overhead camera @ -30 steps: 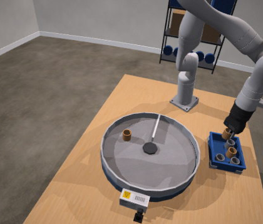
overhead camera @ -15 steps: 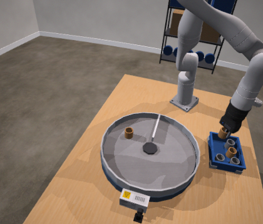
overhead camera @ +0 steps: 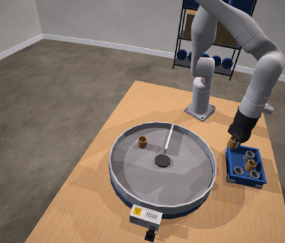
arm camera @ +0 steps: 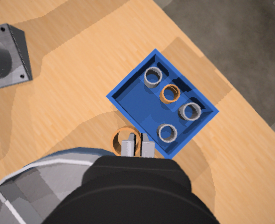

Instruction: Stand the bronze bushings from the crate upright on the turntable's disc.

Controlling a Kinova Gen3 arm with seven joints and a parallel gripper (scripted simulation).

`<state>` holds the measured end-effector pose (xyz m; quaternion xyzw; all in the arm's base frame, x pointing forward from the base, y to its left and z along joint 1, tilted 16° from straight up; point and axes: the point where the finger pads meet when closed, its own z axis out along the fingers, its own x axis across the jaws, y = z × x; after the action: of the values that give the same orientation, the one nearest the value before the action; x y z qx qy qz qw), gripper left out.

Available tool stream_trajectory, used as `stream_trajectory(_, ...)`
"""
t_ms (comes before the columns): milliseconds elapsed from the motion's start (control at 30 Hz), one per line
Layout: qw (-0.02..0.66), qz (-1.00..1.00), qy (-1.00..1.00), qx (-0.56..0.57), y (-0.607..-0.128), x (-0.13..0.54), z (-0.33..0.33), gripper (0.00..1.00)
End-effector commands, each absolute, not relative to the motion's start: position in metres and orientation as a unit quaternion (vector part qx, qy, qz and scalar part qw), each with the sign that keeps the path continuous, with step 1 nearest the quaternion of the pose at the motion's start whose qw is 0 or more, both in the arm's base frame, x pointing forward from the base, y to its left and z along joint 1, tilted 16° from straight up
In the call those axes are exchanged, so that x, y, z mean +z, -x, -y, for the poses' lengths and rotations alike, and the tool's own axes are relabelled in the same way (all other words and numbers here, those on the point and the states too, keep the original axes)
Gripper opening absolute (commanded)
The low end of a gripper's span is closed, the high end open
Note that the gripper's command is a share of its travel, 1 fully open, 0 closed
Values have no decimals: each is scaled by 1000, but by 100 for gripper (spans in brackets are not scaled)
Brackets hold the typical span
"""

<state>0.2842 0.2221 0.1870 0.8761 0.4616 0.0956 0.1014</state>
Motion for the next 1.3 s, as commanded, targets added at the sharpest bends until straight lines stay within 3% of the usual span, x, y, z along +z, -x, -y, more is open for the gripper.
stream_trajectory(0, 105, -452, -880, 101, -292, 193, -208, 0)
stream_trajectory(1267, 105, -452, -880, 101, -323, 212, -88, 0)
